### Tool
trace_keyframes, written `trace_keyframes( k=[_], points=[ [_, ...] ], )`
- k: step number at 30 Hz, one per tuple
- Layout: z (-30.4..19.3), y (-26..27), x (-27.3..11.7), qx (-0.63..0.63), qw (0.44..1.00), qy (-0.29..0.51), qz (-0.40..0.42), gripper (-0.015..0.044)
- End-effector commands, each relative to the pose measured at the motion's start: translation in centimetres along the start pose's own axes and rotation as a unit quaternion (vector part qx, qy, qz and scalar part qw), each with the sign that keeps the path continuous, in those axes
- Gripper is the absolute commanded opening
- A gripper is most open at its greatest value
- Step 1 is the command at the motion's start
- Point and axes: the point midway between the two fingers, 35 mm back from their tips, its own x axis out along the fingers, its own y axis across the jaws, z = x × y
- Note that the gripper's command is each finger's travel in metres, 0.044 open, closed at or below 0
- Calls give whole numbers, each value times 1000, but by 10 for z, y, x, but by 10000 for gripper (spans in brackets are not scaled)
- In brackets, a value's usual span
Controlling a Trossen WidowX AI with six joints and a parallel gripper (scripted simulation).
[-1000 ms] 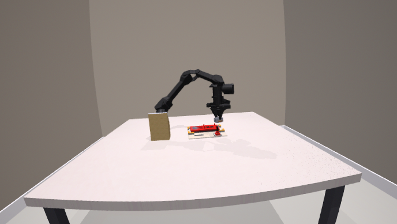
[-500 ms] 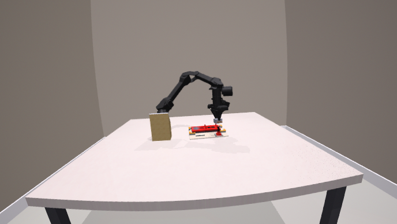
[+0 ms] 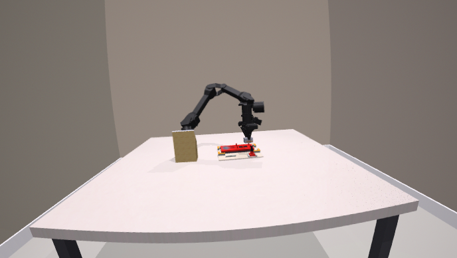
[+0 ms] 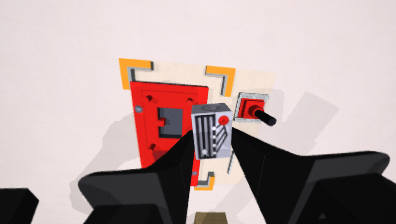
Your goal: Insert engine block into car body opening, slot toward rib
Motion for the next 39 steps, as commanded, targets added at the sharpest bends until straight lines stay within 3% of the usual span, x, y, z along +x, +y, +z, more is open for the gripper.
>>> trace_keyframes(
  k=[1, 16, 22, 39],
  points=[
    [-2, 15, 3, 21, 1000, -3, 5, 0],
    [-15, 55, 16, 80, 997, 0, 18, 0],
    [-15, 55, 16, 87, 996, 0, 18, 157],
    [-15, 55, 16, 94, 995, 0, 18, 158]
  ],
)
